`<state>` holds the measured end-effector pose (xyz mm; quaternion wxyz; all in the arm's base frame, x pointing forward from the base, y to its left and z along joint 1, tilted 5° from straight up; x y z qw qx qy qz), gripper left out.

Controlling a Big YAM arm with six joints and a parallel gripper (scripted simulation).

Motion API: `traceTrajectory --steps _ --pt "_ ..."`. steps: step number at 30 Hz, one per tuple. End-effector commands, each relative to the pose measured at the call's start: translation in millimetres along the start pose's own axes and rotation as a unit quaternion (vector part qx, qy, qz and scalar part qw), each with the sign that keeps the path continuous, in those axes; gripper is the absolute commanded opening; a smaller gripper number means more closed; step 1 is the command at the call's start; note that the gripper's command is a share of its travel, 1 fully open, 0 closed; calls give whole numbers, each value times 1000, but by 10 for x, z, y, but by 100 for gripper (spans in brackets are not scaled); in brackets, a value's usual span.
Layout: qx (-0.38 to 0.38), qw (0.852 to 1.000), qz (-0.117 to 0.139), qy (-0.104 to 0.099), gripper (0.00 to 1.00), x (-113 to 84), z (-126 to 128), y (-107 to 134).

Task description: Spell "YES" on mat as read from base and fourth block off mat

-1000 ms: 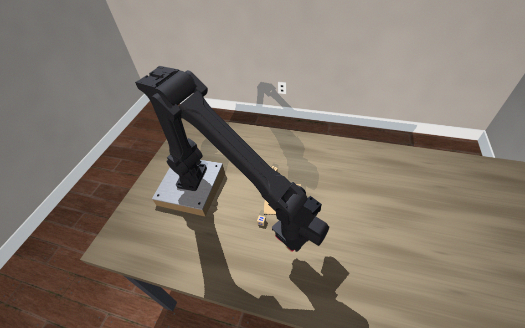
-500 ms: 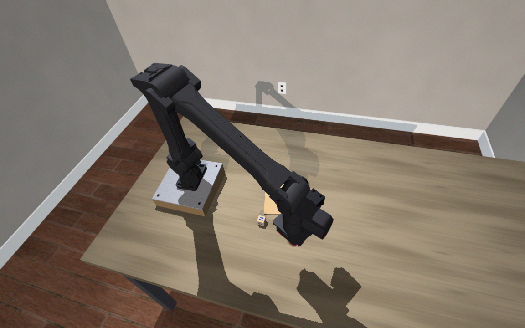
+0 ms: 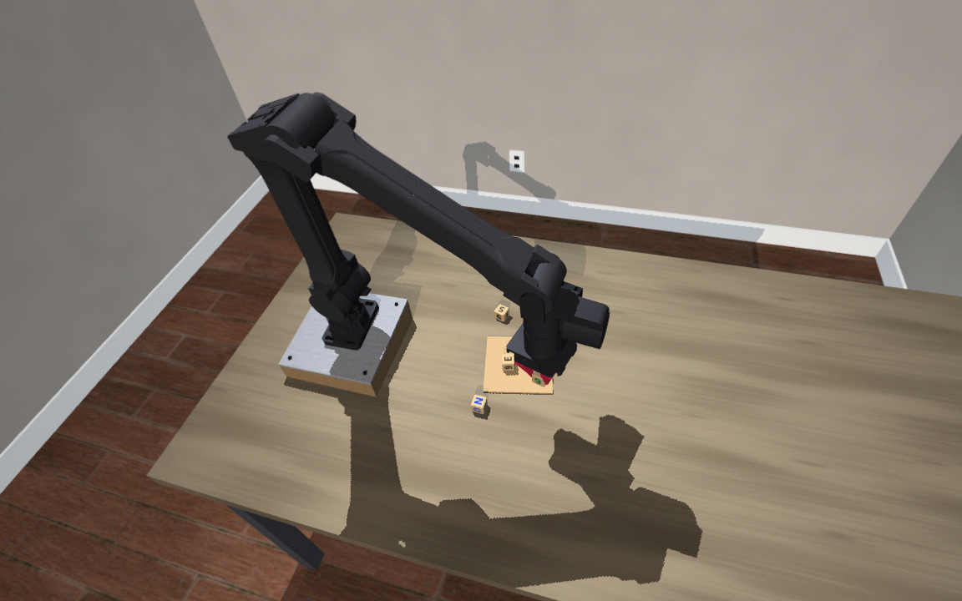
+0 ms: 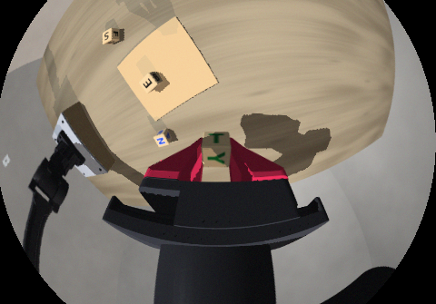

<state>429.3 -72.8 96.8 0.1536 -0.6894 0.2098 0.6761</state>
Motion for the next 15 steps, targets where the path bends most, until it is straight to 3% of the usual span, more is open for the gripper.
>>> traceTrajectory --steps 1,2,5,7,9,11,15 --pt "-75 997 -9 12 21 -88 451 -473" --pt "-72 997 -7 9 21 -88 462 -465" --pt "-144 989 -9 10 21 -72 974 -785" --pt "-169 986 -9 10 21 -62 1172 -874" --pt "-178 984 -8 10 21 -58 1237 -900" --pt "-168 986 1 -5 21 66 1200 -830" --pt "-167 986 -4 3 21 -6 1166 -853"
Point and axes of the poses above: the point where the finger pads meet when closed, its own x axis out along the fingers, its own z axis across the jaws, y = z × x, the point moved 4 cm from there along -x, back along the fingers, and after that the axes turned 12 degrees about x, right-handed, at the moved point
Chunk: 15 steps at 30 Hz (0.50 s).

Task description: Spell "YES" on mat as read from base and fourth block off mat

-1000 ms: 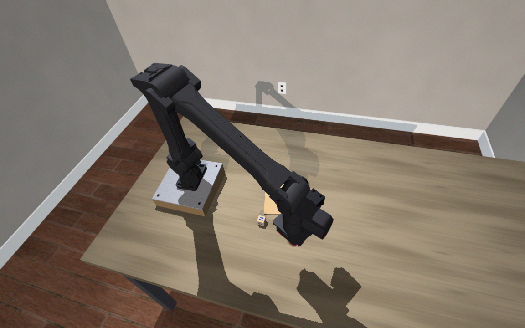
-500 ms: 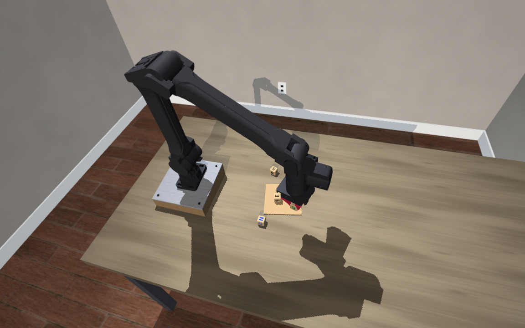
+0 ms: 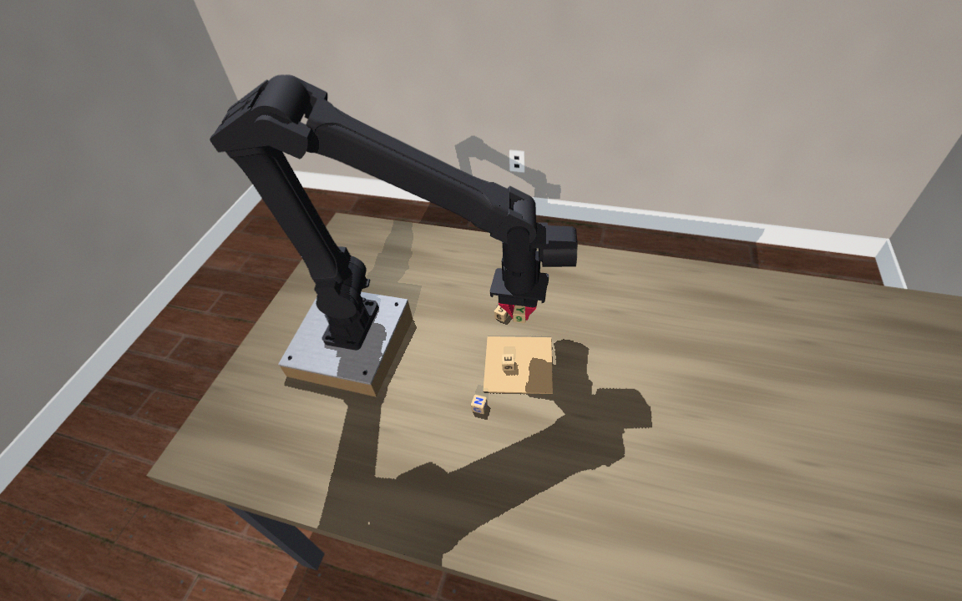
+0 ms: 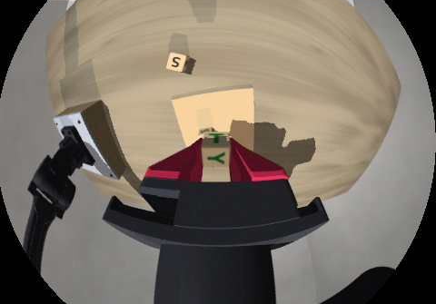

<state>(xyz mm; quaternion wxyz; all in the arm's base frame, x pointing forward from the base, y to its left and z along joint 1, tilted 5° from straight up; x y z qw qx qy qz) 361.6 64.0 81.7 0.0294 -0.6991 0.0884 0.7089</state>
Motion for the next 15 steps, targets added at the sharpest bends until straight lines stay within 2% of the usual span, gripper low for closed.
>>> traceTrajectory --steps 1,3,7,10,15 --pt "9 1000 -5 13 21 -50 -94 41" --pt "-3 1000 -6 13 21 -56 -64 -44" --pt "3 1000 -6 13 21 -52 -78 -4" --pt "5 1000 -2 4 21 32 -50 30" --pt "4 1000 -2 4 21 81 -50 34"
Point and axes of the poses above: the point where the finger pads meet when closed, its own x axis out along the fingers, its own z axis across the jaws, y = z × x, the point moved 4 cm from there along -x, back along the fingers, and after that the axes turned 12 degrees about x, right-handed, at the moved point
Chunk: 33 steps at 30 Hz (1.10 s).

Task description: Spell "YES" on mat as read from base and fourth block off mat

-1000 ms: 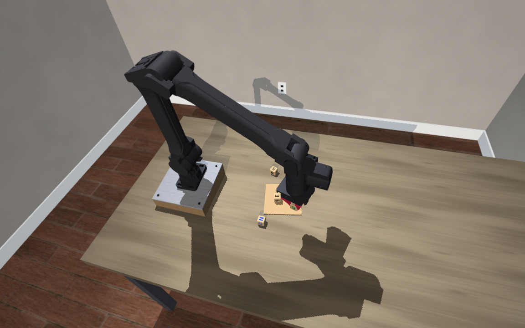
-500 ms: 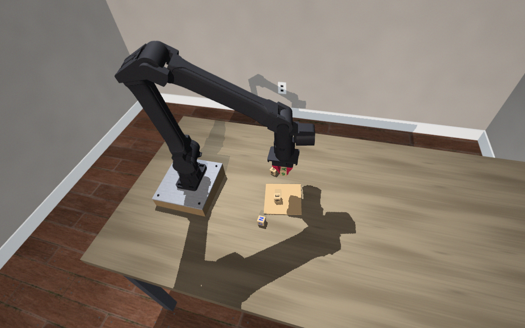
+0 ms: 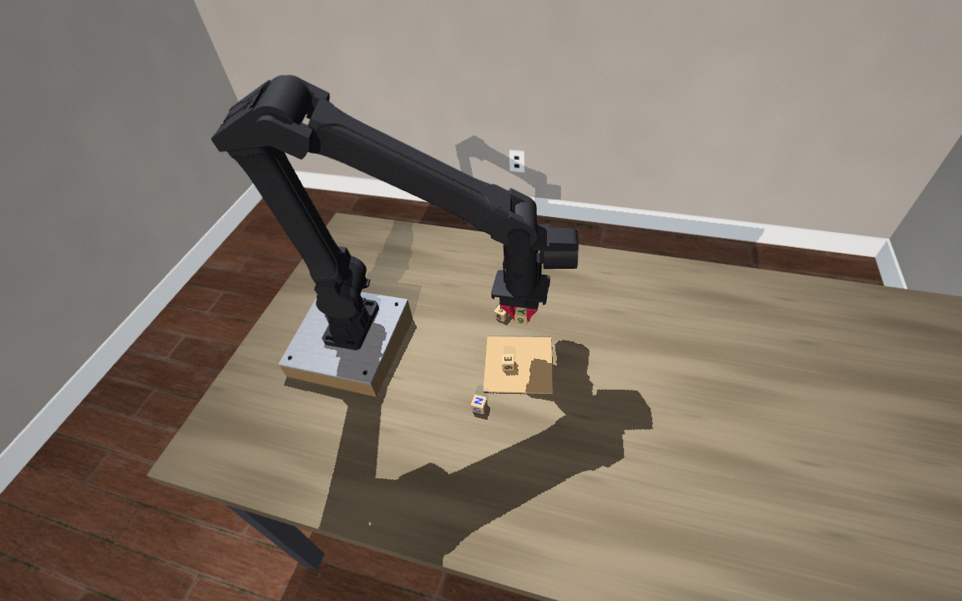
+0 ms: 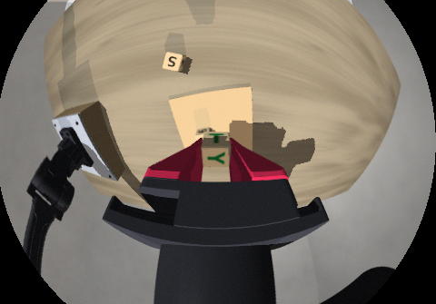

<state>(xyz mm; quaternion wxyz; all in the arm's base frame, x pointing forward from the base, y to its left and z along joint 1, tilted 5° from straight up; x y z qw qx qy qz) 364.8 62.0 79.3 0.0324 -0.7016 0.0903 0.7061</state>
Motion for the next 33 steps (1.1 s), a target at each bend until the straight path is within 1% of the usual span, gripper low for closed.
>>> traceTrajectory --steps 1,6,15,17,21,26,28,30,33 --pt "0 1000 -1 0 21 78 -15 22" --pt "-1 1000 -1 0 21 261 -13 27" --pt "-2 1000 0 -1 21 704 -2 25" --pt "-2 1000 0 -1 21 704 -2 25" --pt "0 1000 0 -1 21 852 -3 41" --pt "-4 1000 0 -1 21 948 7 16" --pt "-3 1000 0 -1 21 962 6 20" --pt "-2 1000 -3 8 21 903 -19 18" --pt "-1 1000 -4 9 21 895 -22 17"
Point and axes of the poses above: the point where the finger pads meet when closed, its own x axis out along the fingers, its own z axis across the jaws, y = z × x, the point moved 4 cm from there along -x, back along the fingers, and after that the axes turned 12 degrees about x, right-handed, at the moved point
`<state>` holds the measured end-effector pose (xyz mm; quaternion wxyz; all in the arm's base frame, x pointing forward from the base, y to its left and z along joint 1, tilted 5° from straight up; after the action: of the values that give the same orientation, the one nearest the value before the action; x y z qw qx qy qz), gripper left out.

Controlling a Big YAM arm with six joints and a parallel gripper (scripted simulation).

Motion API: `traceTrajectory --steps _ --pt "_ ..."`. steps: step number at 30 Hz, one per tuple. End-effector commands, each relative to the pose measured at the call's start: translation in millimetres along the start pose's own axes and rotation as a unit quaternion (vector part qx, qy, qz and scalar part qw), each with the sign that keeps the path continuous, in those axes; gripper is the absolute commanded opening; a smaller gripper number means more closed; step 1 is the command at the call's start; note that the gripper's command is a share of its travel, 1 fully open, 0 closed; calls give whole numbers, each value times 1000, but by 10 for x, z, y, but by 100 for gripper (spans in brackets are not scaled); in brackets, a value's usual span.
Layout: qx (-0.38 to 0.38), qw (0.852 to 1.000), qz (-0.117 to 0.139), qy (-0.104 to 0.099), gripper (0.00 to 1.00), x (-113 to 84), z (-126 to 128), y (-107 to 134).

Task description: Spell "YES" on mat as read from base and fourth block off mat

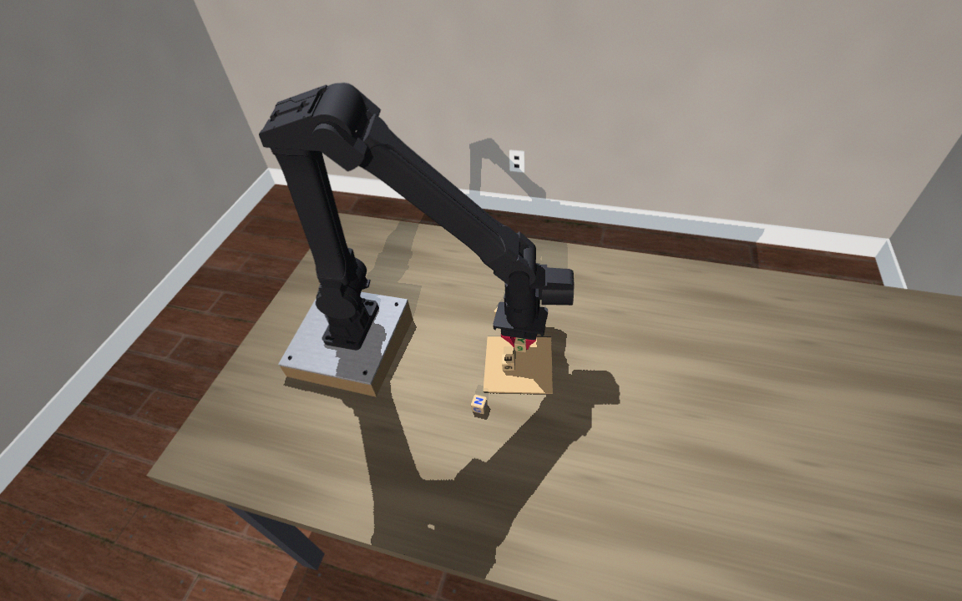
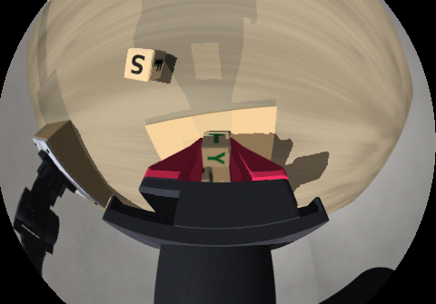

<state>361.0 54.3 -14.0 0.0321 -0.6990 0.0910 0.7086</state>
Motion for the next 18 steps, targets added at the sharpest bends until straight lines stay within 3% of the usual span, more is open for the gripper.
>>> traceTrajectory --steps 1,18 --pt "-1 1000 -5 12 21 -41 -47 11" --pt "-2 1000 -4 10 21 -39 -37 15"
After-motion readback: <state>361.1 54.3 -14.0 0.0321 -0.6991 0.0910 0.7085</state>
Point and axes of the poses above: the point where the finger pads meet when closed, its own x axis out along the fingers, its own z axis across the jaws, y = z × x, the point moved 4 cm from there along -x, back along the fingers, and after that the axes turned 12 degrees about x, right-handed, at the moved point
